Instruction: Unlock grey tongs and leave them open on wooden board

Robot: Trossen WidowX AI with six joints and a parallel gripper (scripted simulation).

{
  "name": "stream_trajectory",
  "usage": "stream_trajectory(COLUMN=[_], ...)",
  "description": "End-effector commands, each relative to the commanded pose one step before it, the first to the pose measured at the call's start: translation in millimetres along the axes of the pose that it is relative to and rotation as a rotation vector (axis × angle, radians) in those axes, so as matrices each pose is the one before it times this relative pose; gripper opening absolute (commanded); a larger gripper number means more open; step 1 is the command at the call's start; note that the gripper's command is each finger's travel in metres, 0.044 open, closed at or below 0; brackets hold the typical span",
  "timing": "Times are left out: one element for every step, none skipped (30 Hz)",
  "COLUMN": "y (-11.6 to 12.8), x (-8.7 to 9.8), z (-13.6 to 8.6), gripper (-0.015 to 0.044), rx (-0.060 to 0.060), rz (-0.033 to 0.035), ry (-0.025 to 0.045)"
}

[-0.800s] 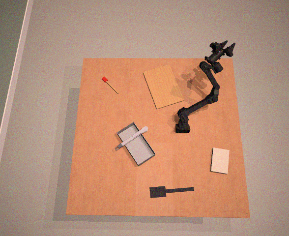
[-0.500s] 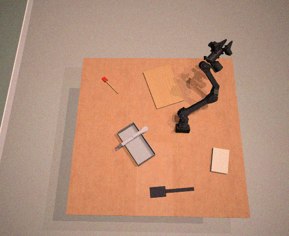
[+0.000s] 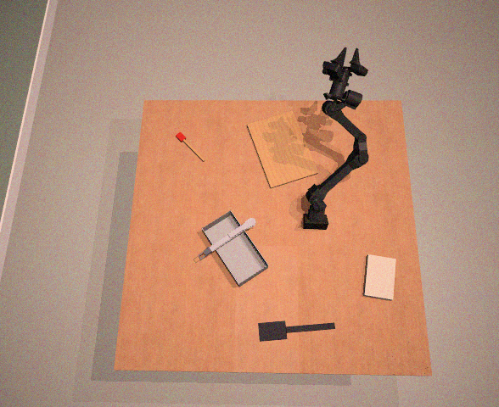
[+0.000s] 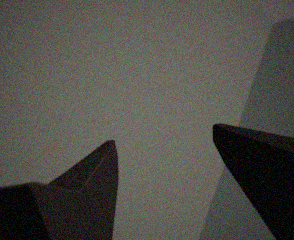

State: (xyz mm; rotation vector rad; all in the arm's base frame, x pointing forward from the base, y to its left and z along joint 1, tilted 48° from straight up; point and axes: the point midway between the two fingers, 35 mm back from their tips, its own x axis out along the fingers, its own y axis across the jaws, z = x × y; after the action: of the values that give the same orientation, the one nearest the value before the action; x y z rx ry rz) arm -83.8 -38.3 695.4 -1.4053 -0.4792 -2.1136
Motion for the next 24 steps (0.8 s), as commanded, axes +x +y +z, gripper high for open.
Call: stream_trajectory(y=[20.7,3.21,5.36,2.83,3.67,2.94,4.17,6.72,6.12,2.55,5.21,4.04,2.78,4.44,8.15,6.82,6.43,4.38,5.14,6.51,7.49,9.62,10.5,6.92], x=[-6.24,-0.31,-1.54,-1.28,-0.83,-0.99,-0.98,-2.34,-1.55,-1.0,-1.06,-1.04,-0.83,0.19,-1.0,-1.34,-0.8,0.34,0.44,0.48,0.5,0.32,0.53,-0.97], z=[22.44,3.17,5.6,3.83,4.47,3.79,5.2,8.32,7.36,4.15,6.2,5.5,4.53,4.58,8.48,7.48,8.42,4.66,5.13,6.42,7.23,9.4,10.1,6.92], gripper=[0.026,0.026,0.026,0.026,0.026,0.026,0.026,0.026,0.026,0.026,0.026,0.026,0.026,0.026,0.026,0.026,0.026,0.026,0.026,0.026,0.026,0.026,0.026,0.026], rx=[0.0314,0.0134,0.0019,0.0007,0.0093,0.0057,0.0087,-0.0054,0.0038,0.0115,0.0012,0.0022,0.0123,0.0112,0.0144,-0.0003,0.0079,0.0114,0.0135,0.017,0.0163,0.0145,0.0191,-0.0092], rz=[0.05659,0.0101,0.01716,0.00677,0.0085,0.00955,0.01335,0.01387,0.01581,0.00165,0.01166,0.01007,0.00528,0.01405,0.02114,0.02024,0.01341,0.01364,0.01617,0.02067,0.02322,0.02833,0.03109,0.01585], ry=[-0.04896,-0.00716,-0.01716,-0.01432,-0.01148,-0.01529,-0.01853,-0.02273,-0.02002,-0.01019,-0.01564,-0.01619,-0.01417,-0.01039,-0.01749,-0.01986,-0.02098,-0.01096,-0.01183,-0.01371,-0.01691,-0.02311,-0.0235,-0.0177])
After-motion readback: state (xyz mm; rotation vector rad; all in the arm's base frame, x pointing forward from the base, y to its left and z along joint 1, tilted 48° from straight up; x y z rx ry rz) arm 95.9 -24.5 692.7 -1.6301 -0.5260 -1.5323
